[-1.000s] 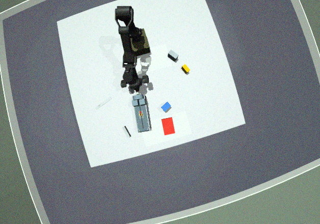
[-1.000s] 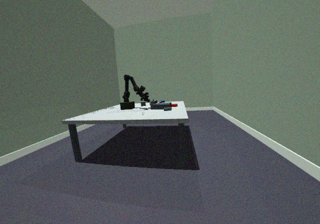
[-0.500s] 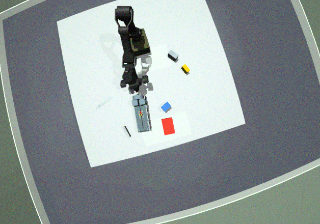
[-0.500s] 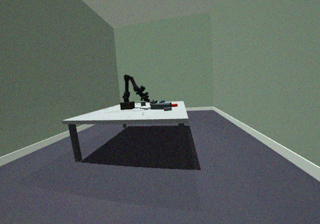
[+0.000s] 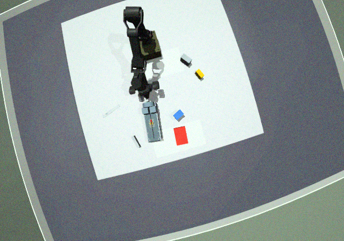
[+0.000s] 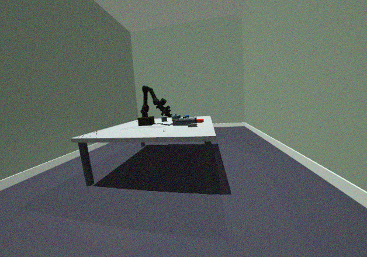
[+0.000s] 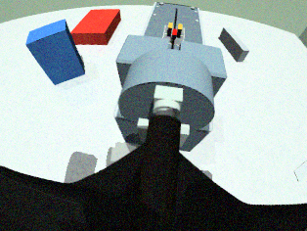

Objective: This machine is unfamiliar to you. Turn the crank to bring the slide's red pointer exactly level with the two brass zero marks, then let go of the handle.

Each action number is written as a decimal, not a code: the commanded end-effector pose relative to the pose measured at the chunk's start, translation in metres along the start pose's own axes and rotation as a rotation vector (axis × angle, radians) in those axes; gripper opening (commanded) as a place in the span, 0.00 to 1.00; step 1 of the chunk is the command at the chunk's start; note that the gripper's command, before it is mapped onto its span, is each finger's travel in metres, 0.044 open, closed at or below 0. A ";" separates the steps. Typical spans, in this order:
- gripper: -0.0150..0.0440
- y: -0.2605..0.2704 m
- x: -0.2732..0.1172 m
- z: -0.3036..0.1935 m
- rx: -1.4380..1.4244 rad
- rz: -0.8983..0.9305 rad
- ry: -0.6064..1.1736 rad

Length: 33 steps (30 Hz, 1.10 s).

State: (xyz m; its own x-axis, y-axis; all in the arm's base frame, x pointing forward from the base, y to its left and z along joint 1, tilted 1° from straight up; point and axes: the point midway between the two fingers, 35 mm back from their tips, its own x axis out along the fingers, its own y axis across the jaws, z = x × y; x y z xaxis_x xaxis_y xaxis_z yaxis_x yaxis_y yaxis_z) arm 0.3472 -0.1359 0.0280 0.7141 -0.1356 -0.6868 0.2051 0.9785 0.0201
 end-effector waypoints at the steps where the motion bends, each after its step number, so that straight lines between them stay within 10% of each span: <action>1: 0.25 -0.009 0.000 0.000 0.007 -0.027 -0.003; 33: 0.25 -0.016 0.002 -0.003 0.007 -0.027 -0.003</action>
State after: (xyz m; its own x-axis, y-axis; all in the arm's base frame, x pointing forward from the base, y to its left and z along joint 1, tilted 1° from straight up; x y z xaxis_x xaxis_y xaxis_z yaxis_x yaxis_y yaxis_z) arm 0.3457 -0.1425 0.0261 0.7165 -0.1390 -0.6836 0.2072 0.9781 0.0183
